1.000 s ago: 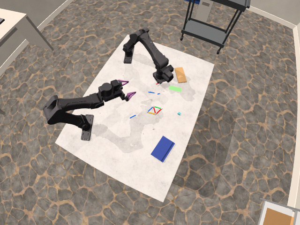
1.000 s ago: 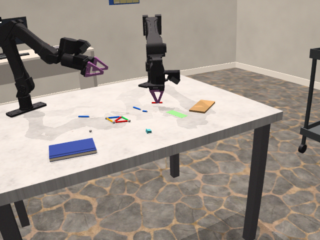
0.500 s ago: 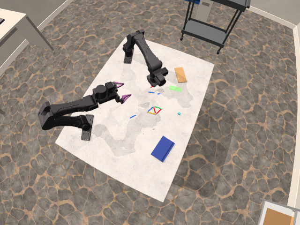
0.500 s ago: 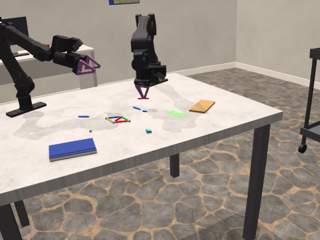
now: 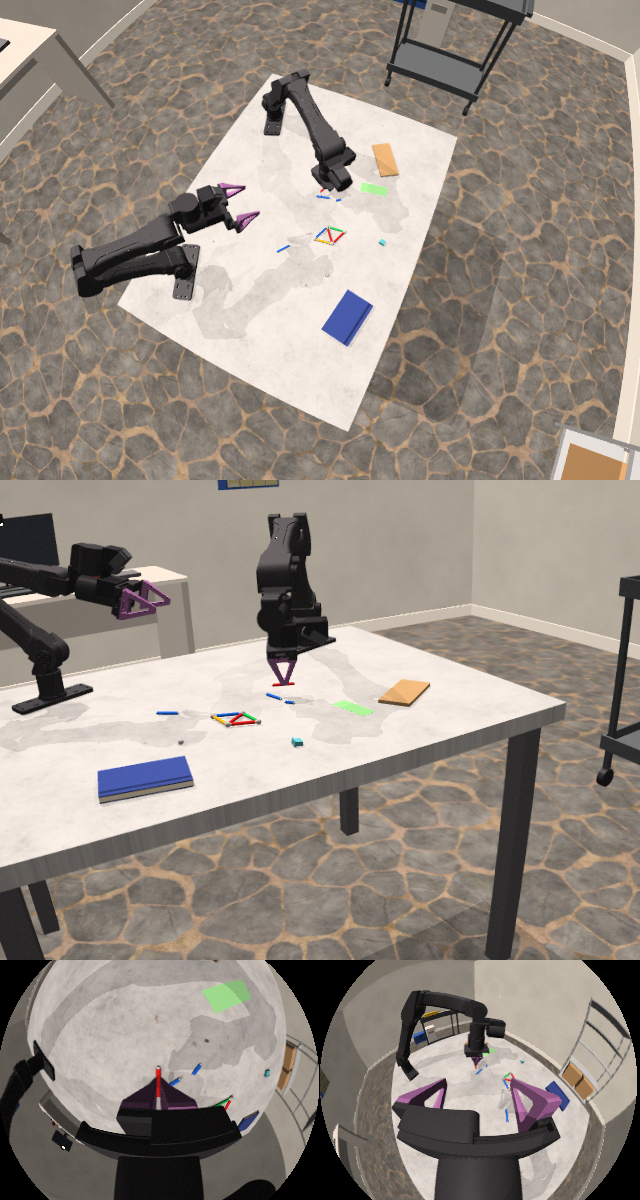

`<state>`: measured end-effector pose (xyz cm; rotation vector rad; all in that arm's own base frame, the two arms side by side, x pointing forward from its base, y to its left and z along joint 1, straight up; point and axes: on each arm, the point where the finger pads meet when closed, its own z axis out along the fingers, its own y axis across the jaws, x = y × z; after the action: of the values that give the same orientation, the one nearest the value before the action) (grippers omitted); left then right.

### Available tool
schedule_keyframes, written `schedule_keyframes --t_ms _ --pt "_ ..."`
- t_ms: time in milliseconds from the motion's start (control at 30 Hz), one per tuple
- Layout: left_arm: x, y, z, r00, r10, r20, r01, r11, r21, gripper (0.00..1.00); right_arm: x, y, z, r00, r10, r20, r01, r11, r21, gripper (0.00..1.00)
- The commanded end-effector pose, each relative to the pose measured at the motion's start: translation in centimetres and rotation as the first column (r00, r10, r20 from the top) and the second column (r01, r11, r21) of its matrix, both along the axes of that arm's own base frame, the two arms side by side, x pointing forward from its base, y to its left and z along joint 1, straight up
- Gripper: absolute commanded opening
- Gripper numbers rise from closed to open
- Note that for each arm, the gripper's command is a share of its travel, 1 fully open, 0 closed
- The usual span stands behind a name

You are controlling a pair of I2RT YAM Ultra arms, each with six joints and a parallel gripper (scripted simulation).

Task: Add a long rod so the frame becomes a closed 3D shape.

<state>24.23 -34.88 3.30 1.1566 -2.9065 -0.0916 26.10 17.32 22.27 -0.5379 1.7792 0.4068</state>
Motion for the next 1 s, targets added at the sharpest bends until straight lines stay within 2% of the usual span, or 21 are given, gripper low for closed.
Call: schedule_keyframes --t_ms 0,233,533,967 --pt "0.4 -0.4 2.7 0.998 0.065 0.025 -0.064 0.997 -0.039 0.0 -1.1 -1.3 -0.8 0.999 -0.013 -0.031 0.013 1.0 -0.016 1.0" --pt "-0.6 -0.8 2.6 0.996 0.084 0.007 -0.084 0.996 -0.019 0.0 -1.2 -1.3 -0.1 1.0 -0.014 -0.008 0.014 1.0 0.001 1.0" --pt "-3.0 -4.4 3.4 0.998 0.062 0.016 -0.061 0.998 -0.033 0.0 -1.0 -1.3 0.2 1.0 -0.016 -0.005 0.016 1.0 0.001 1.0" --pt "-2.6 -5.1 3.8 0.998 0.053 0.033 -0.051 0.997 -0.058 0.0 -1.0 -1.3 0.2 1.0 -0.016 -0.005 0.016 1.0 0.001 1.0"
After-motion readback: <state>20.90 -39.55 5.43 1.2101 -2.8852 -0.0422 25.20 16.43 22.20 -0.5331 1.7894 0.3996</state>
